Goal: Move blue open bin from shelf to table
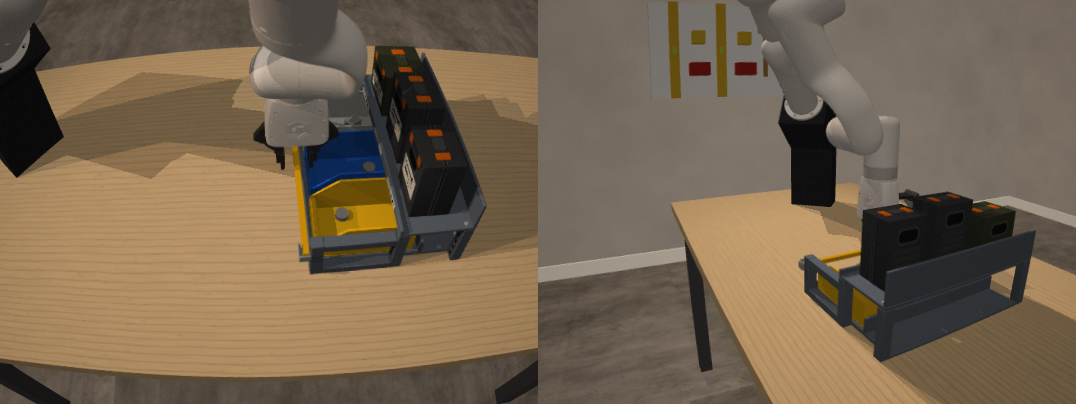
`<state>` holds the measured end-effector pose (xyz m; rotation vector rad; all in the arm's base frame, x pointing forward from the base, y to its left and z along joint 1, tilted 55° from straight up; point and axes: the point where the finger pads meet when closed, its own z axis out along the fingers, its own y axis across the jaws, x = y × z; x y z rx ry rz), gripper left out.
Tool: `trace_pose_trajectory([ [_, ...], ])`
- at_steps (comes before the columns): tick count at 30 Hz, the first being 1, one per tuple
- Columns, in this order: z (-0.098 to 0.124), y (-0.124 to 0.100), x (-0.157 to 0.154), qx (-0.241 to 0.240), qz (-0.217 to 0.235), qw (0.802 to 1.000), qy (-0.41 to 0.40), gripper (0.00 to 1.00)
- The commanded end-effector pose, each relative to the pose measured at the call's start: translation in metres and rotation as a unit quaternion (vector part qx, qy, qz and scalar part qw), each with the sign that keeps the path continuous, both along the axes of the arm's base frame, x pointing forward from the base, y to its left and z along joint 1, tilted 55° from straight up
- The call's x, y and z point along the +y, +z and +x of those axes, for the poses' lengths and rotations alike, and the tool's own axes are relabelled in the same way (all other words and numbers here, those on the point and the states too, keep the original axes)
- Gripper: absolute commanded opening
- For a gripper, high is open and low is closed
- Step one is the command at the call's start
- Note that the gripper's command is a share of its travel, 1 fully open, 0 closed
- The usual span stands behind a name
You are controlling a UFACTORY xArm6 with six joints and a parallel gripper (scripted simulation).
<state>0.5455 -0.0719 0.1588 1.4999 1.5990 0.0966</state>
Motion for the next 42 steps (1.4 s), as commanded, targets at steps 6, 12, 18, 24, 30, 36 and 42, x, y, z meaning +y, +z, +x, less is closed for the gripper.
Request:
trace_pose_trajectory([
  [6, 0.0006, 0.0012, 0.0007, -0.001, 0.000, 1.000, 0.001, 0.47],
  [12, 0.0006, 0.0013, 0.0007, -0.001, 0.000, 1.000, 0.001, 0.00],
  [18, 0.0006, 0.0013, 0.0007, -0.001, 0.000, 1.000, 0.001, 0.00],
  [24, 0.0006, 0.0013, 0.0007, -0.001, 0.000, 1.000, 0.001, 0.00],
  [30, 0.0006, 0.0013, 0.0007, -0.001, 0.000, 1.000, 0.001, 0.00],
  [36, 0.0006, 0.0013, 0.0007, -0.001, 0.000, 1.000, 0.001, 0.00],
  [42, 0.0006, 0.0013, 0.0007, -0.001, 0.000, 1.000, 0.001, 0.00],
])
